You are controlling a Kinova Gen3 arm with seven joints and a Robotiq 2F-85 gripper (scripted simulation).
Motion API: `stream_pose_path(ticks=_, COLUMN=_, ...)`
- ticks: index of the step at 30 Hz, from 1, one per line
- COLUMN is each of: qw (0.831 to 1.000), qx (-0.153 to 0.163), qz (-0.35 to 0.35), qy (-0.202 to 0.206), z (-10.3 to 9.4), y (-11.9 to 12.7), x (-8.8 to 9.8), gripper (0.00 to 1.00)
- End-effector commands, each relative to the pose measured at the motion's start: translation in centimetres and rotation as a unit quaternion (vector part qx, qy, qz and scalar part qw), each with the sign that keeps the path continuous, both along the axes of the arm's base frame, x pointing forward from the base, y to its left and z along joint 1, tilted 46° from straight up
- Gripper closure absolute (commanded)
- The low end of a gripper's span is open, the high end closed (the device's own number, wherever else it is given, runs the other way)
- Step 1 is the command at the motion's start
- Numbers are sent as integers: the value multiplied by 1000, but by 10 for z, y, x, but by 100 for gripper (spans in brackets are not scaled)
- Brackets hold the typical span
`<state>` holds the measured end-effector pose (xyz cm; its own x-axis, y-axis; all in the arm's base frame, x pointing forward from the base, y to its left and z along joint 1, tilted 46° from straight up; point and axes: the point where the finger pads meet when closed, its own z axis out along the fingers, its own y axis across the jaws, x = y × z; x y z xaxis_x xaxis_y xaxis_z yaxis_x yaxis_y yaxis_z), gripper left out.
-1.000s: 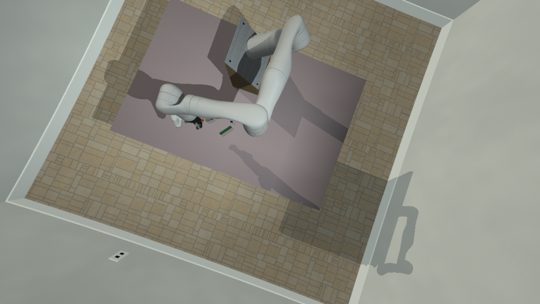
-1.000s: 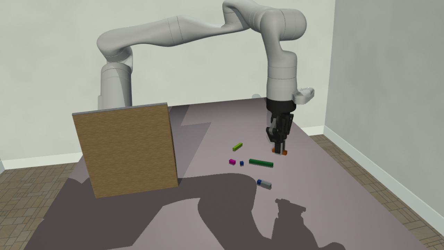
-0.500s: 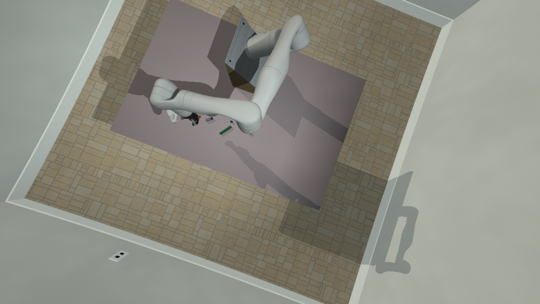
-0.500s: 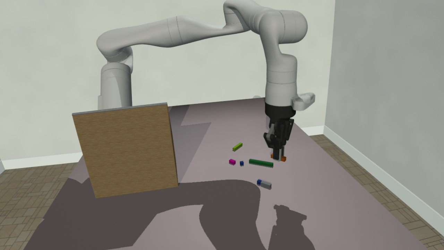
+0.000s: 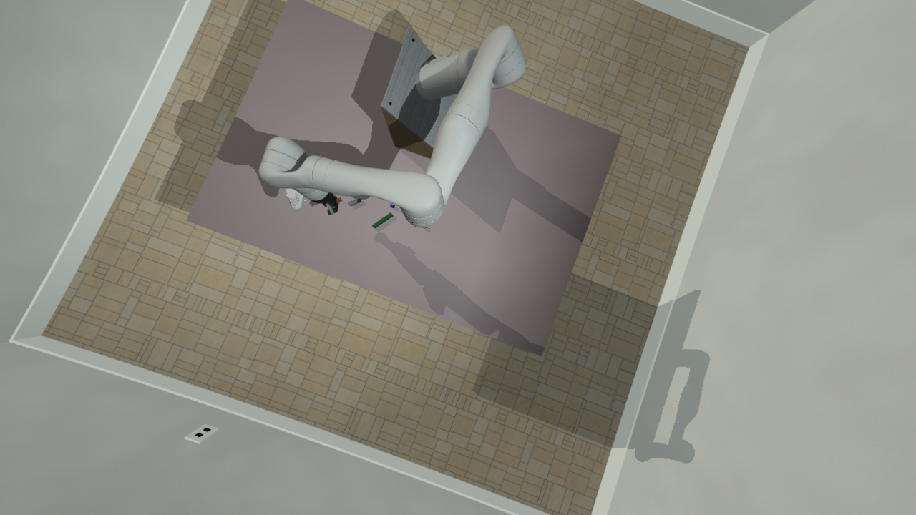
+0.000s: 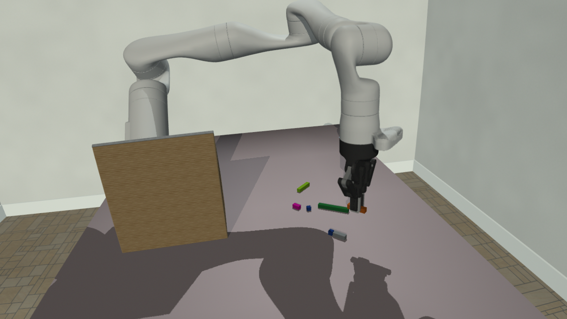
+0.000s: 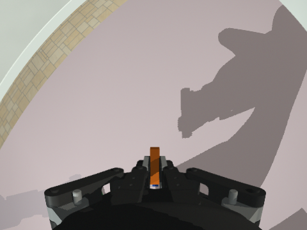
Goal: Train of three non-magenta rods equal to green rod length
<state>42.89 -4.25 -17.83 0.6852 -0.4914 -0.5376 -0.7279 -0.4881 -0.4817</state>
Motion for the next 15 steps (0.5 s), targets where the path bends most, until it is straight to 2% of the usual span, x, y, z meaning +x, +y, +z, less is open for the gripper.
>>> stream_pose_path(ticks=1, qw=1000, qx=1, qz=3, qy=3, z=-8, y=9, x=-3, gripper=95)
stream_pose_path(ticks=15, qw=1000, qx=1, qz=3, qy=3, z=-42, y=43, x=-3, gripper=95)
